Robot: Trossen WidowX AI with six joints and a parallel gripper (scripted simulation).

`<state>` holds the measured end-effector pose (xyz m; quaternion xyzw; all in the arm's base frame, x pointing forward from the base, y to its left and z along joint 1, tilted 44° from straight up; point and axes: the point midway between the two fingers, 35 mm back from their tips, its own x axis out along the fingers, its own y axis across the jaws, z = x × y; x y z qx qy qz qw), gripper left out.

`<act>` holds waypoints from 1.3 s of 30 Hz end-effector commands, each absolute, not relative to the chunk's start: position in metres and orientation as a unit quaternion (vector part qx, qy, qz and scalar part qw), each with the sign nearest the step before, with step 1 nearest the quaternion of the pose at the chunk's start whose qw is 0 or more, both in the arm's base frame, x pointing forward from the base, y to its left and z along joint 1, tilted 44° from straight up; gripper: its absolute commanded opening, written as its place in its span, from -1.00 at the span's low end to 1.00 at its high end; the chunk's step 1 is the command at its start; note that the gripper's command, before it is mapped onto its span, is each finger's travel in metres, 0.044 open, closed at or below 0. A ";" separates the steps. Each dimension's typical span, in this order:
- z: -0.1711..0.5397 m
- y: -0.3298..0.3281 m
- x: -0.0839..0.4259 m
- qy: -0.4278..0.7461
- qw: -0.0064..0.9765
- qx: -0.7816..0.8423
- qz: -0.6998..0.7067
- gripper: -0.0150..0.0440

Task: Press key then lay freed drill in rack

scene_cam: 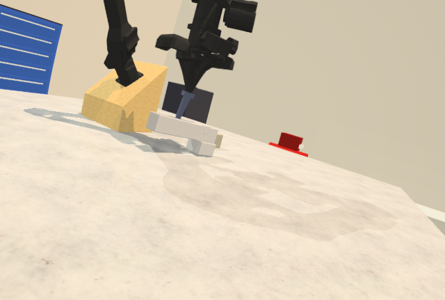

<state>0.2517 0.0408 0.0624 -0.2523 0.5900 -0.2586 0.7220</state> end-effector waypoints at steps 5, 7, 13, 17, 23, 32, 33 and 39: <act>0.057 0.033 0.250 0.596 0.715 -0.251 -0.266 -0.49; 0.056 0.032 0.249 0.596 0.715 -0.251 -0.266 -0.49; 0.055 0.030 0.247 0.596 0.715 -0.251 -0.266 -0.49; 0.054 0.029 0.247 0.596 0.715 -0.251 -0.266 -0.49; 0.053 0.028 0.246 0.596 0.715 -0.251 -0.266 -0.49; 0.051 0.026 0.246 0.596 0.715 -0.252 -0.266 -0.49; 0.051 0.025 0.246 0.596 0.715 -0.252 -0.266 -0.49; 0.049 0.023 0.246 0.596 0.715 -0.252 -0.266 -0.49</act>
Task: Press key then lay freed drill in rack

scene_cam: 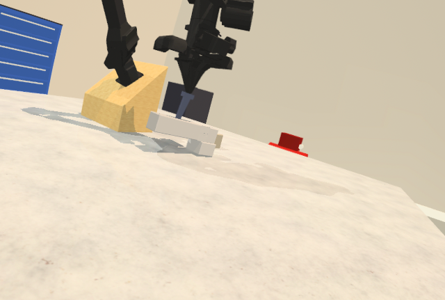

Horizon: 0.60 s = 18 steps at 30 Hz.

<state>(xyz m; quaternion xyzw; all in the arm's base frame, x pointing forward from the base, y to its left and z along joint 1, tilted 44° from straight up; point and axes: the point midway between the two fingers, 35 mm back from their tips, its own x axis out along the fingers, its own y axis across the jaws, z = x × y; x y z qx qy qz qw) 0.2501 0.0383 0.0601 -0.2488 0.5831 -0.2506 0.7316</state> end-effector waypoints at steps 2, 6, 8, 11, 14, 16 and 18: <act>0.048 0.023 0.246 0.596 0.715 -0.252 -0.266 -0.49; 0.047 0.021 0.246 0.596 0.715 -0.252 -0.266 -0.49; 0.047 0.021 0.246 0.596 0.715 -0.252 -0.266 -0.49; 0.046 0.019 0.246 0.596 0.715 -0.252 -0.266 -0.49; 0.044 0.018 0.247 0.596 0.715 -0.252 -0.266 -0.49; 0.043 0.016 0.247 0.596 0.715 -0.252 -0.266 -0.49; 0.043 0.015 0.247 0.596 0.715 -0.252 -0.266 -0.49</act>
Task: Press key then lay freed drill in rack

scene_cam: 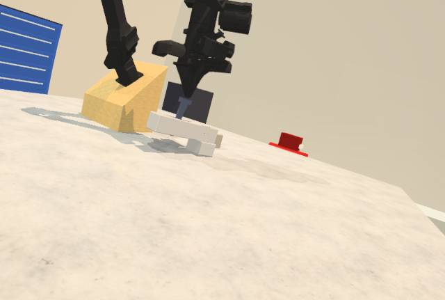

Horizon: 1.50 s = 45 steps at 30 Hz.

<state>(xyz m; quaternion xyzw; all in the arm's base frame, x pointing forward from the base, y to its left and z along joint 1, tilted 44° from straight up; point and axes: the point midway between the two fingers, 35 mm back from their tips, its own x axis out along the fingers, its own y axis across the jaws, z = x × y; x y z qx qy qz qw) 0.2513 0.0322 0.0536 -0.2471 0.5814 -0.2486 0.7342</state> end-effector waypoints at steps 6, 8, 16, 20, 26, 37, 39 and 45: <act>0.069 0.046 0.248 0.597 0.715 -0.250 -0.264 0.04; 0.084 0.061 0.245 0.597 0.715 -0.250 -0.264 0.22; 0.065 0.076 0.255 0.619 0.685 -0.335 -0.188 0.93; 0.020 0.088 0.267 0.645 0.605 -0.462 -0.063 1.00; -0.051 0.100 0.274 0.637 0.442 -0.618 0.128 1.00; -0.094 0.101 0.272 0.608 0.331 -0.683 0.234 1.00; -0.094 0.101 0.272 0.608 0.331 -0.683 0.234 1.00; -0.094 0.101 0.272 0.608 0.331 -0.683 0.234 1.00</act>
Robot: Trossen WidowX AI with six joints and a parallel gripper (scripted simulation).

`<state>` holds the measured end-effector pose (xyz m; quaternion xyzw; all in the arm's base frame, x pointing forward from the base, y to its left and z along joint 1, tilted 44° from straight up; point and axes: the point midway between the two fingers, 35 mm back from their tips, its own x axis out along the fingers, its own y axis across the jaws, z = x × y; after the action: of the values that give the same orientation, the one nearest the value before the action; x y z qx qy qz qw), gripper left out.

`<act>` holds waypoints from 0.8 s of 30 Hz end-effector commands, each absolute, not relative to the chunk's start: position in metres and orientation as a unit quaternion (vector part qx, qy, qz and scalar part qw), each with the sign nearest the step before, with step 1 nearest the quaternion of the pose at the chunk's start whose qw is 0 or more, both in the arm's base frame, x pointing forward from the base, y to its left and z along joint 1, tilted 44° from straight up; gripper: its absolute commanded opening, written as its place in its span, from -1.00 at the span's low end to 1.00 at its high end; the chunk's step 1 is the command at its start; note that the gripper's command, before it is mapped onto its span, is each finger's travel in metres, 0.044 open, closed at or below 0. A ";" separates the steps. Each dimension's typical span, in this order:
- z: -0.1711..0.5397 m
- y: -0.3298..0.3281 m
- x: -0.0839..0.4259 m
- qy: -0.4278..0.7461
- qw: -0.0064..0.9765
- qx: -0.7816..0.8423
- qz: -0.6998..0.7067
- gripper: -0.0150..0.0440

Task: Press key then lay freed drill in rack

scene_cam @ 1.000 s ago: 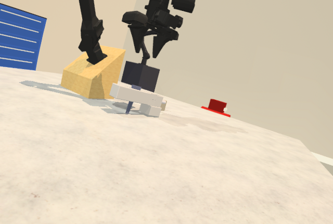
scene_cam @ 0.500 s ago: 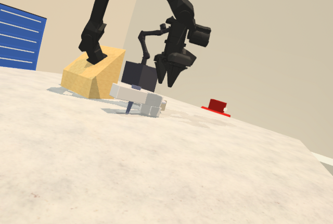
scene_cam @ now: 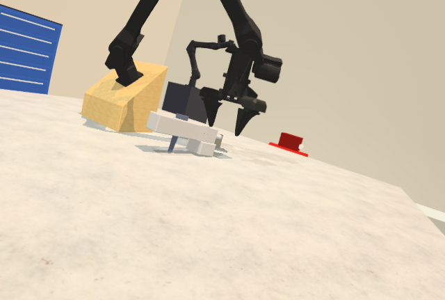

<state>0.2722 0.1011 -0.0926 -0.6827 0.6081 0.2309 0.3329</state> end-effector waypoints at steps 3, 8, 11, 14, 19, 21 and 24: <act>-0.094 0.101 0.272 0.608 0.331 -0.683 0.234 1.00; -0.097 0.097 0.273 0.608 0.331 -0.683 0.234 1.00; -0.099 0.093 0.274 0.608 0.331 -0.683 0.234 1.00; -0.102 0.088 0.275 0.608 0.331 -0.683 0.234 1.00; -0.106 0.081 0.276 0.608 0.331 -0.683 0.234 1.00; -0.108 0.079 0.276 0.608 0.331 -0.683 0.234 1.00; -0.110 0.074 0.277 0.608 0.331 -0.683 0.234 1.00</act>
<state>0.2767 0.0799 -0.1082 -0.6821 0.6066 0.2351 0.3340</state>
